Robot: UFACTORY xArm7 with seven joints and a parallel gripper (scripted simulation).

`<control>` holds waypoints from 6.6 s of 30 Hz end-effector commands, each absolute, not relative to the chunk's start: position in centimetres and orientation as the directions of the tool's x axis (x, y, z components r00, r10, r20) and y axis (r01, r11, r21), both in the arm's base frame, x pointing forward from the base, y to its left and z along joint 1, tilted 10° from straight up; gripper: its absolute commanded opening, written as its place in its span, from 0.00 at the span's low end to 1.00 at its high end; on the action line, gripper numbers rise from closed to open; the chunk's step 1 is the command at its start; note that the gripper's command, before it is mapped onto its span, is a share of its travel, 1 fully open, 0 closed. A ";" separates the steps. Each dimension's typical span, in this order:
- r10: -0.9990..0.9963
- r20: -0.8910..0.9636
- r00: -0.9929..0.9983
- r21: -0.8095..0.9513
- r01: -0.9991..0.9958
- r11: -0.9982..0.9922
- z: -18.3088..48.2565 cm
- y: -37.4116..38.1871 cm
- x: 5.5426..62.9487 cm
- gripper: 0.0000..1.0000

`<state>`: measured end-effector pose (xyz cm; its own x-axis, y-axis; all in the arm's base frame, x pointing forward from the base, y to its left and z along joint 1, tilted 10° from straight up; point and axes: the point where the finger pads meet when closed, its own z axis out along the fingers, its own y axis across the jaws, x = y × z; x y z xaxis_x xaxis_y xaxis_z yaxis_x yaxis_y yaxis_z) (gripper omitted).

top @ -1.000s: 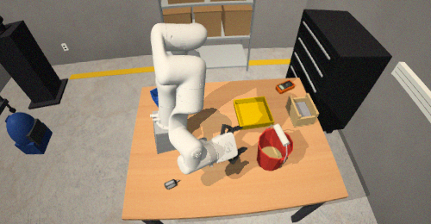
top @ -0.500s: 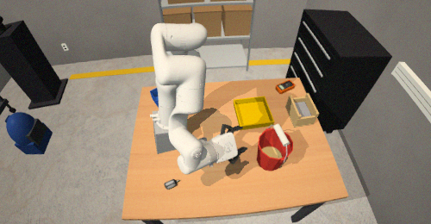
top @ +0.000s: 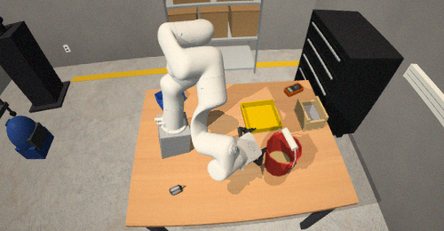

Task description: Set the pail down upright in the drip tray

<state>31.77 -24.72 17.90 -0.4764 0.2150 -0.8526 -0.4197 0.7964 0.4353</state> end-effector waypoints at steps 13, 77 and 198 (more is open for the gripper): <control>-0.382 -0.788 -0.482 0.085 -0.701 0.708 19.5 -24.6 36.8 1.00; -0.997 -0.001 0.083 -0.180 -0.980 -0.081 22.2 -24.1 47.1 1.00; -0.997 -0.001 0.083 -0.180 -0.980 -0.081 15.4 -24.0 48.2 0.00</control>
<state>48.04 -23.82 14.82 0.0844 -0.9964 -0.0068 -0.9816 -0.0820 -0.1726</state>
